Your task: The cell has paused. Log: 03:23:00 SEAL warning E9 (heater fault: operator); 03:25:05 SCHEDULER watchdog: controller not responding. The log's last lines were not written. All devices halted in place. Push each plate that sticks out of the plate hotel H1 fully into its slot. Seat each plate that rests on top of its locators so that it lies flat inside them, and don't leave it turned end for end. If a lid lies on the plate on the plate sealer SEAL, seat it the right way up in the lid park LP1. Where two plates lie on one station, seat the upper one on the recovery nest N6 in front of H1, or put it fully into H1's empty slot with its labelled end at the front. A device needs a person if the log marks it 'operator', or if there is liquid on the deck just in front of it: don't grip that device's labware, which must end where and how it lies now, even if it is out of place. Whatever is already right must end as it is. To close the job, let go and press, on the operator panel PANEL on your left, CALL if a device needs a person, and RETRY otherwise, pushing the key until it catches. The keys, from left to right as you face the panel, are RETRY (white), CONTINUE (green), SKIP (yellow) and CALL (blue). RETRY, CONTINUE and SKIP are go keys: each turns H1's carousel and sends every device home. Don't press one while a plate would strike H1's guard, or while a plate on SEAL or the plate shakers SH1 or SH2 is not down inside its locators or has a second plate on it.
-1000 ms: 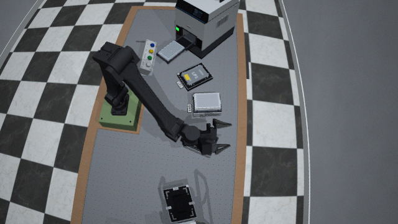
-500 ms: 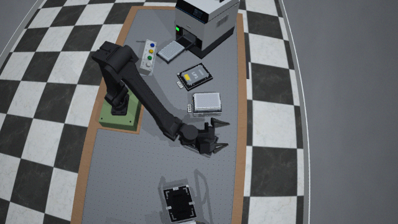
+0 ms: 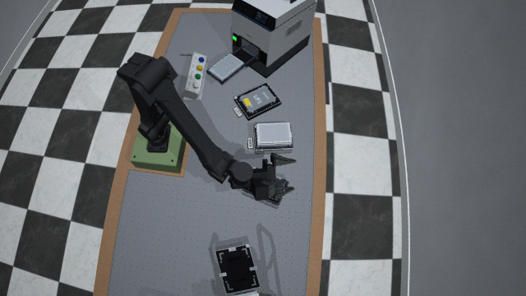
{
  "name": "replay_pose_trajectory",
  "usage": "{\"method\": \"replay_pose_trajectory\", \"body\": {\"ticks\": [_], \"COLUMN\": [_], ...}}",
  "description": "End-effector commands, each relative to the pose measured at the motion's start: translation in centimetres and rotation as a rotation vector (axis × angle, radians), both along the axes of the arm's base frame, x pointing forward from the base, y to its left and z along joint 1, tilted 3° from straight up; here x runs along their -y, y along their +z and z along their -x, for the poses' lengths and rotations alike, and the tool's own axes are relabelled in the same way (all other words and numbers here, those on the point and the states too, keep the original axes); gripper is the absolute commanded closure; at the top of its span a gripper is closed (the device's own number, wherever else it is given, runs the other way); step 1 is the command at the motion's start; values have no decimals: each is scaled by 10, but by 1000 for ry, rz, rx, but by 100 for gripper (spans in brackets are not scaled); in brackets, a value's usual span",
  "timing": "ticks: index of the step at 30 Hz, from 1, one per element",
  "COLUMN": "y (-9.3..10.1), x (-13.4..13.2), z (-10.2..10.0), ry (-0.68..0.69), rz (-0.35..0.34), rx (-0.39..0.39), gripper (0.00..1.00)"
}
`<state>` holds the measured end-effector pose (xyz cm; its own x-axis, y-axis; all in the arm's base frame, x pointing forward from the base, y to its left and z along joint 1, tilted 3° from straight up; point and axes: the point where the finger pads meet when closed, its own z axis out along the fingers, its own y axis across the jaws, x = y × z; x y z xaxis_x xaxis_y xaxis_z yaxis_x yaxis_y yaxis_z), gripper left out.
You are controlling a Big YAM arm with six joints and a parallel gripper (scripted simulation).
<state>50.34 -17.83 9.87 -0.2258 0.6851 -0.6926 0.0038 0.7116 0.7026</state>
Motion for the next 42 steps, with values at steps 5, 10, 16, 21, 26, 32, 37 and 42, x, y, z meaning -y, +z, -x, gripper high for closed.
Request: {"method": "replay_pose_trajectory", "body": {"ticks": [5, 10, 16, 21, 26, 32, 37, 42], "y": [17, 17, 17, 17, 17, 17, 12, 27], "x": [1, -2, -5, -8, -12, -15, -21, -25], "z": [16, 25, 33, 42, 52, 59, 70, 27], "ry": [-9, -9, -8, -8, -8, -8, 3, 6], "rz": [37, 37, 37, 37, 37, 37, 32, 51], "rx": [45, 44, 44, 43, 43, 42, -14, -82], "gripper": [0, 0, 0, 0, 0, 0, 0, 0]}}
